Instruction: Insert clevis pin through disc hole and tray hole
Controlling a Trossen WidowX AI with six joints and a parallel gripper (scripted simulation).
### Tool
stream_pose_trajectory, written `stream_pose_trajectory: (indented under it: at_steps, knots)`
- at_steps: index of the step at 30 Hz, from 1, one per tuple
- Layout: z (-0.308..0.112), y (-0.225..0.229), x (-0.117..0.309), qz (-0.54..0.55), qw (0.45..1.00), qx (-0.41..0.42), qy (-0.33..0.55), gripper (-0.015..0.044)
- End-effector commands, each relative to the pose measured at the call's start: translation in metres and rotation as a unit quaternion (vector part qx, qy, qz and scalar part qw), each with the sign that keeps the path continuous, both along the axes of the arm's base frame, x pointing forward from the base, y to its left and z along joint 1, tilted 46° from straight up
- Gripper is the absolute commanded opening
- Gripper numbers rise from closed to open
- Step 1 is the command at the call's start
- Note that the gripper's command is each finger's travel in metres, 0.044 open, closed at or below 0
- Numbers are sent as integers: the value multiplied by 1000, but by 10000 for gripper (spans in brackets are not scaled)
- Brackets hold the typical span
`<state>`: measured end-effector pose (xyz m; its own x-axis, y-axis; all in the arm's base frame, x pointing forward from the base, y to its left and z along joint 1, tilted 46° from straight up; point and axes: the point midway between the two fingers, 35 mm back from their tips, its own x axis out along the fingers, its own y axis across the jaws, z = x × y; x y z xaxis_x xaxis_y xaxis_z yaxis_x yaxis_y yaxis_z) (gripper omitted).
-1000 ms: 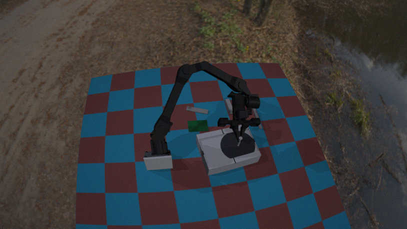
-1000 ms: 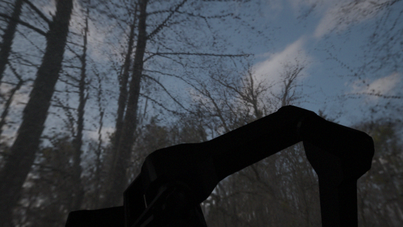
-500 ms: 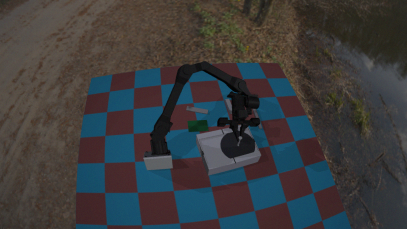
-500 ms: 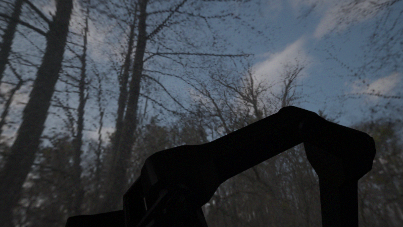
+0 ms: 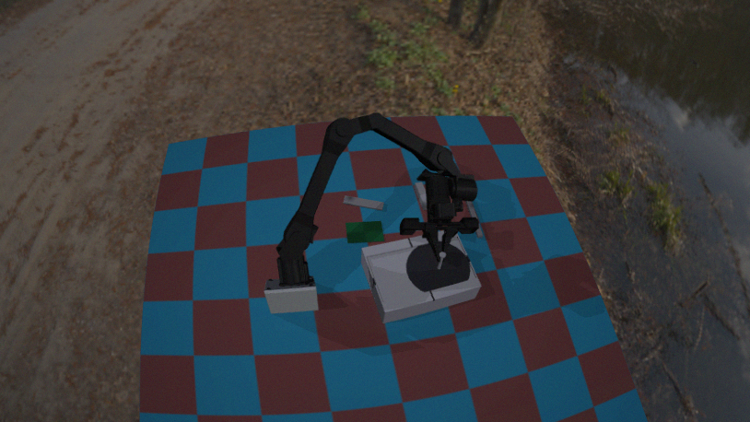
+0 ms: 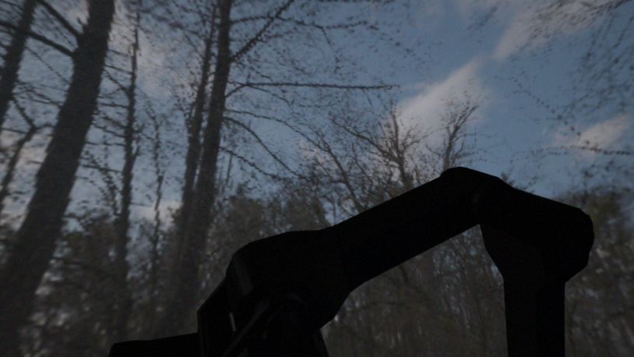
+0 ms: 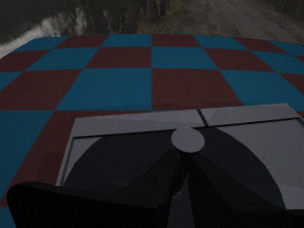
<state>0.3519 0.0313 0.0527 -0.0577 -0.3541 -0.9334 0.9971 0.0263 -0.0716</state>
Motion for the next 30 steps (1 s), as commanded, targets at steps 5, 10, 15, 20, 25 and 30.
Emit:
stream_pose_trajectory:
  at_steps: [5,10,15,20,25,30]
  knots:
    - [-2,-2,0,-7,1000,7,-3,0]
    - [-3,-3,1,-6,1000,12,-2,0]
    - [-4,-3,2,-4,1000,15,0,0]
    - [-3,-3,4,-1,1000,18,3,0]
    - [-2,-2,6,2,1000,18,7,0]
    - [-1,0,8,6,1000,16,10,0]
